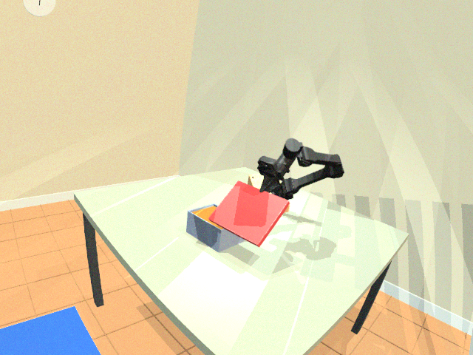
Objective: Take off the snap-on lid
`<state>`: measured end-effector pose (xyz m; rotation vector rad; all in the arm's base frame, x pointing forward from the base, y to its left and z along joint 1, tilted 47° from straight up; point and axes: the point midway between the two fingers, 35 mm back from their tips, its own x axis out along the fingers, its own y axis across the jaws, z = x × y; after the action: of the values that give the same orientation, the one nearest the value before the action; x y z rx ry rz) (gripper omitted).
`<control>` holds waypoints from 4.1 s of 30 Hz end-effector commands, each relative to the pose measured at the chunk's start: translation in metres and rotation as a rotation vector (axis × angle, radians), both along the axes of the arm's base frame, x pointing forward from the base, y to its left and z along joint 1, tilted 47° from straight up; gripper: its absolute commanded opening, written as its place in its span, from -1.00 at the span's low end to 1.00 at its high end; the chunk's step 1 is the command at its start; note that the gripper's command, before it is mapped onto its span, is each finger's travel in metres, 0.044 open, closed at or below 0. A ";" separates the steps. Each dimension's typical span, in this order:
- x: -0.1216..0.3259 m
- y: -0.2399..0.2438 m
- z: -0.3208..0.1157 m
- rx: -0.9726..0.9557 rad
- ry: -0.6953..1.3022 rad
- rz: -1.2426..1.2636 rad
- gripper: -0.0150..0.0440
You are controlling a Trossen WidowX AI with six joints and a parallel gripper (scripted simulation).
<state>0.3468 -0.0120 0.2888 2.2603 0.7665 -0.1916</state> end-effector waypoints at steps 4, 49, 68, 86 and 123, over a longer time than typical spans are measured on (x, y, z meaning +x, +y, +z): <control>-0.003 0.009 0.013 -0.004 -0.005 -0.010 -0.49; -0.024 0.070 0.077 -0.001 -0.008 -0.010 -0.49; -0.025 0.081 0.070 0.000 -0.009 -0.010 -0.49; -0.024 0.091 0.060 0.001 -0.010 -0.010 -0.49; -0.021 0.112 0.041 0.003 -0.012 -0.010 -0.49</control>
<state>0.3244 0.1003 0.3317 2.2613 0.7643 -0.1786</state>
